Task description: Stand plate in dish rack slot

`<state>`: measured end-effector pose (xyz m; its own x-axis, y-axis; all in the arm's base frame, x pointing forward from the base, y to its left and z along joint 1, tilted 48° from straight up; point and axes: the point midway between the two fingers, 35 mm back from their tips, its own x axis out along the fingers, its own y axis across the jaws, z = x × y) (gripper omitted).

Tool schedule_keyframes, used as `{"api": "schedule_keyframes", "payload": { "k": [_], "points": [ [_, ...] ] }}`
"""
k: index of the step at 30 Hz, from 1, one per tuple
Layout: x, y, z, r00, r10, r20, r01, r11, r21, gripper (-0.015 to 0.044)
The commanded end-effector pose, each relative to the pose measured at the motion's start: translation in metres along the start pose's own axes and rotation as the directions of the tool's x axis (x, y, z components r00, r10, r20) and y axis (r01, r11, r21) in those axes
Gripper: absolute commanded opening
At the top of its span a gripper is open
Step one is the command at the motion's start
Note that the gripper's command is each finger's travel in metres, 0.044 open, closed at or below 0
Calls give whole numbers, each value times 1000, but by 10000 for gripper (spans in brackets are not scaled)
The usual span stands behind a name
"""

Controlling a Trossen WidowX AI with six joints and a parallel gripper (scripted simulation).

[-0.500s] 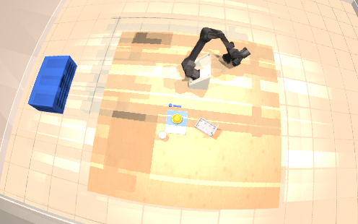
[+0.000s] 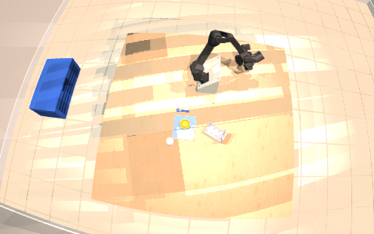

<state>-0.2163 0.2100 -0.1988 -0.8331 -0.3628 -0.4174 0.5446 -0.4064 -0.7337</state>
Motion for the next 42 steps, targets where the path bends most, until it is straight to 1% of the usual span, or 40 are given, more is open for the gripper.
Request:
{"api": "schedule_keyframes", "payload": {
  "k": [1, 5, 11, 21, 31, 42],
  "points": [
    [-18, -5, -7, 999, -1, -55, 4, 999, 52, 400],
    [-30, -5, -13, 996, 7, -92, 3, 994, 106, 400],
    [-50, -3, -13, 992, -11, -129, 43, 968, 248, 400],
    [-90, 5, -29, 968, 56, -244, 67, 882, 466, 400],
    [-139, 18, -38, 924, 142, -356, 152, 718, 679, 400],
    [-195, 38, -38, 857, 248, -452, 300, 473, 829, 400]
  ]
}}
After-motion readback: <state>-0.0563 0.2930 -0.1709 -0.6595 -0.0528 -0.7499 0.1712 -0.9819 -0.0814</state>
